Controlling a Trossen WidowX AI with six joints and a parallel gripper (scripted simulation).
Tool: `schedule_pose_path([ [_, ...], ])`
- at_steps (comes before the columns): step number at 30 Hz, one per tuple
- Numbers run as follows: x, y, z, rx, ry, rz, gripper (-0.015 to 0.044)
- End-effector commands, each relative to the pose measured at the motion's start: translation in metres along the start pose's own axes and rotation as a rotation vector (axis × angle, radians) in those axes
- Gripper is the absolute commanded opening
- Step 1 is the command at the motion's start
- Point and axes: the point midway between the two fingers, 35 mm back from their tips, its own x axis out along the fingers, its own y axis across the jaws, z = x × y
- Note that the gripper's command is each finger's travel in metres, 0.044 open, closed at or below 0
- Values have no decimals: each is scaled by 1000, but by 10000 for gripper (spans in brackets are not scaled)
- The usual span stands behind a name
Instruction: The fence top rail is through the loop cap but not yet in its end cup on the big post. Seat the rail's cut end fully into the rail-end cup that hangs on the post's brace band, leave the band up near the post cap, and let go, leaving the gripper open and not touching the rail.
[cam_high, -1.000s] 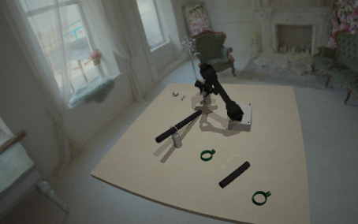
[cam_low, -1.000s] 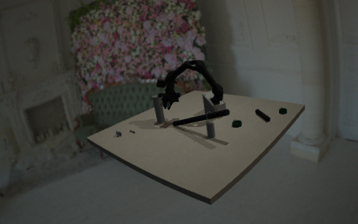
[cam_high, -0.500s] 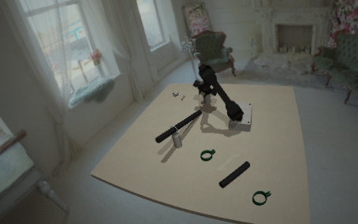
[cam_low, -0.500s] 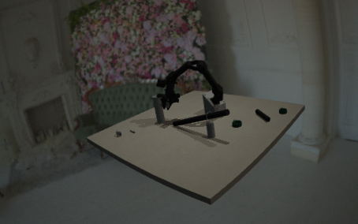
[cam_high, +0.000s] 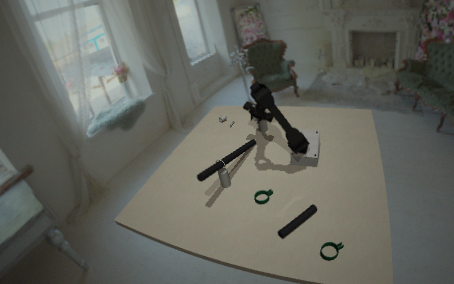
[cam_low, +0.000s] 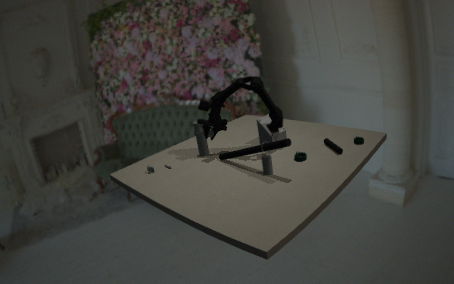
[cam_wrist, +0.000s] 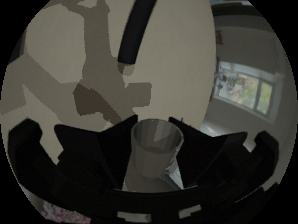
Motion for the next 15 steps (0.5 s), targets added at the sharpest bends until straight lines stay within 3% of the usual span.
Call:
schedule_pose_path([
  [1, 2, -2, 0, 15, 12, 0, 0],
  [15, 4, -7, 0, 68, 42, -1, 0],
])
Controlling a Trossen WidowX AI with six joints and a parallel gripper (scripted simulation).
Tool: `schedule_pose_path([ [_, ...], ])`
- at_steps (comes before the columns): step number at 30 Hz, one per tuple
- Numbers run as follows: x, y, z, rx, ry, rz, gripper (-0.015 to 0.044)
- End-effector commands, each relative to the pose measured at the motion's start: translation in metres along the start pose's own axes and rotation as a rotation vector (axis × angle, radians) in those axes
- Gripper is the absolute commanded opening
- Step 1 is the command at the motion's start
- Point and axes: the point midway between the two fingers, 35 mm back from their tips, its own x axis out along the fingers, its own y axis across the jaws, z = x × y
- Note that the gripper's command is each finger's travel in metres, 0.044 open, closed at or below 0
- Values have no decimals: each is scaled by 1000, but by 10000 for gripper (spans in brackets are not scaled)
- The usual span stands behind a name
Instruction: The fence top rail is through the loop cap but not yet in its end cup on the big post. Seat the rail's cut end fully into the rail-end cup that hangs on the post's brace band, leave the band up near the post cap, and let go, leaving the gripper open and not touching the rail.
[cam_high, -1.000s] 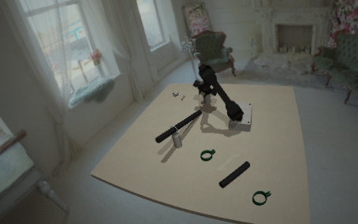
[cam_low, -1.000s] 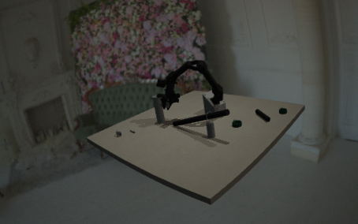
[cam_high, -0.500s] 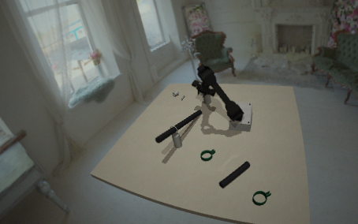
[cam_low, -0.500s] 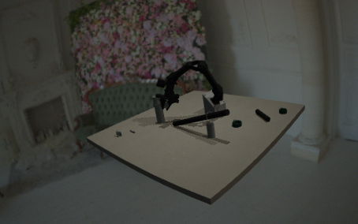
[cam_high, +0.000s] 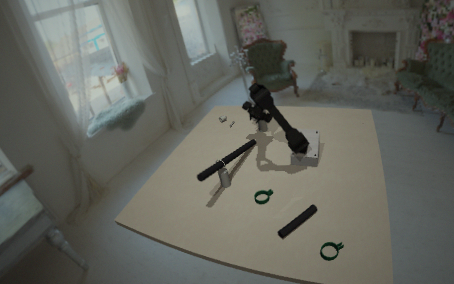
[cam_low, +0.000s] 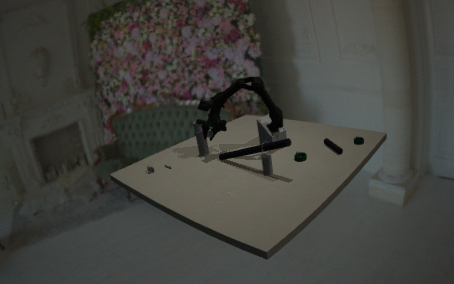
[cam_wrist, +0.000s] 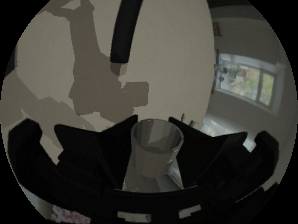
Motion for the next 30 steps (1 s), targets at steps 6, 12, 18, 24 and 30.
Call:
schedule_pose_path([
  [6, -1, 2, 0, -23, -11, 0, 0],
  [12, 0, 2, 0, -16, -6, 2, 0],
  [18, 0, 2, 0, -16, -6, 2, 0],
  [24, 0, 2, 0, -16, -6, 2, 157],
  [30, -3, 0, 3, -16, -6, 2, 315],
])
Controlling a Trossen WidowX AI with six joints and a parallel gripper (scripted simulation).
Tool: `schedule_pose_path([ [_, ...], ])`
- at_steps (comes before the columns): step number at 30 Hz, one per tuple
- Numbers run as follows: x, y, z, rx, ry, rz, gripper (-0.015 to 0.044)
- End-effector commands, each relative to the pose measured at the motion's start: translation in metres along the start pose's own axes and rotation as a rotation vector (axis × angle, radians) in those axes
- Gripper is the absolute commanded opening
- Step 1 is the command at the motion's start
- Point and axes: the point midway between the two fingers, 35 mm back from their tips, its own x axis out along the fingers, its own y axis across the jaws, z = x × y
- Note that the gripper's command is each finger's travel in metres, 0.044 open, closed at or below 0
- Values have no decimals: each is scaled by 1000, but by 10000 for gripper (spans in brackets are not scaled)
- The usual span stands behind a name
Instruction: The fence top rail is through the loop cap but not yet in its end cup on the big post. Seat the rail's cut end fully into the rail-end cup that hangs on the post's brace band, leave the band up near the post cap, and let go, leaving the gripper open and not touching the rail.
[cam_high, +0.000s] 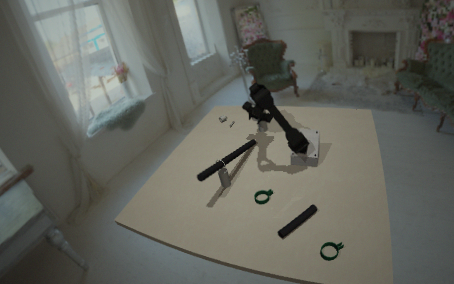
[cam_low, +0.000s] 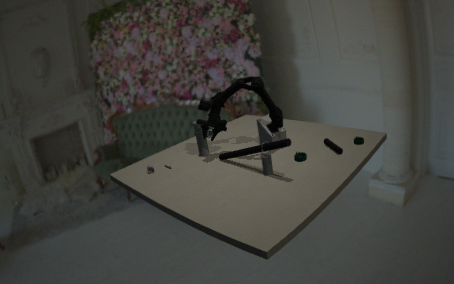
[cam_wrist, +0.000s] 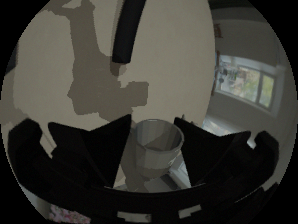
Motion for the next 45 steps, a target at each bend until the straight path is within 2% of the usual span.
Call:
schedule_pose_path([
  [1, -4, -3, 4, 0, 0, -1, 341],
  [5, -15, -10, 16, 1, 0, -1, 440],
  [15, -33, -21, 36, 8, 5, -6, 440],
  [17, -40, -26, 44, 125, 6, -5, 440],
  [33, -117, -50, 153, 1577, 24, -20, 440],
  [45, -120, -50, 158, 1636, 25, -22, 440],
])
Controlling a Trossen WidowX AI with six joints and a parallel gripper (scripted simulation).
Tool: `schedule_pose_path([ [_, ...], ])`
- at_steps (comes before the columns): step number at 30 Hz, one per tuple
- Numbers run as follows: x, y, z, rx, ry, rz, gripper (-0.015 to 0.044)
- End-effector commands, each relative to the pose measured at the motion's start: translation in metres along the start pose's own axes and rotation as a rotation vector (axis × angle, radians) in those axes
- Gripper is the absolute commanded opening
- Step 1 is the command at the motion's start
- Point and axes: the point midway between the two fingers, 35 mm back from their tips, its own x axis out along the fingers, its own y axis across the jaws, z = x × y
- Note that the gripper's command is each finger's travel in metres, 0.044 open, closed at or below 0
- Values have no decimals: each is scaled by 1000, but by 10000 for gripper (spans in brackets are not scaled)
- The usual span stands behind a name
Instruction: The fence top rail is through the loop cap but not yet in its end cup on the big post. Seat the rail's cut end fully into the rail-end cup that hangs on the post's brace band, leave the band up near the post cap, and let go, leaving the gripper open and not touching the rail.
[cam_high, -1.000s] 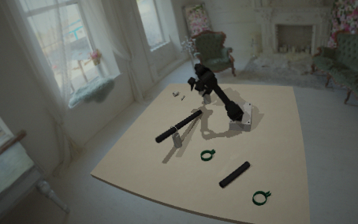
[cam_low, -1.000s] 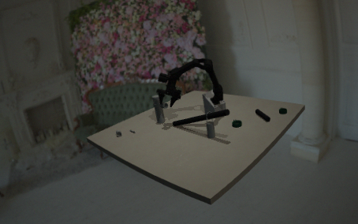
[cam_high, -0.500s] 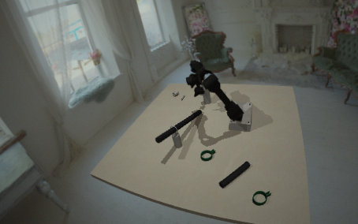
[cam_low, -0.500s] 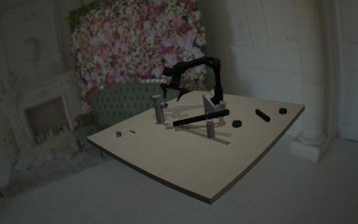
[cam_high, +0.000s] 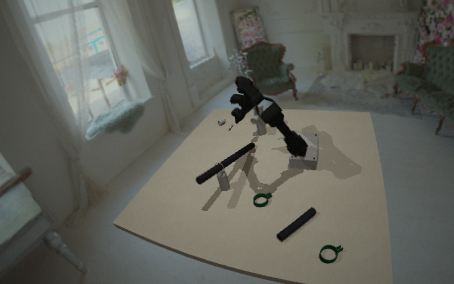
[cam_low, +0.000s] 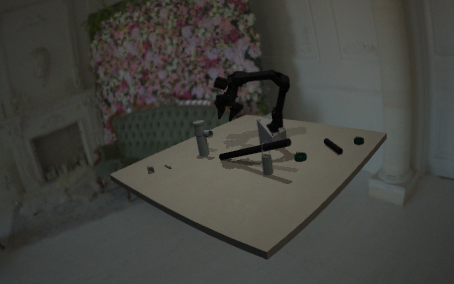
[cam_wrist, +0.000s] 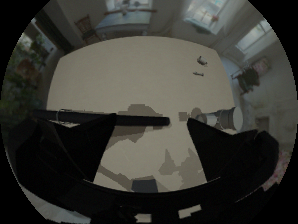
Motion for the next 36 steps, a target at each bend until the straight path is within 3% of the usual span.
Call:
schedule_pose_path([
  [1, 0, 1, 0, 37, 7, -4, 440],
  [5, 14, 7, -3, 244, 79, -7, 440],
  [10, 44, 20, -10, 709, 231, -69, 440],
  [19, 89, 44, -32, 1470, 423, -379, 440],
  [30, 92, 44, -33, 1484, 424, -387, 440],
  [36, 120, 45, -49, 1484, 425, -386, 440],
])
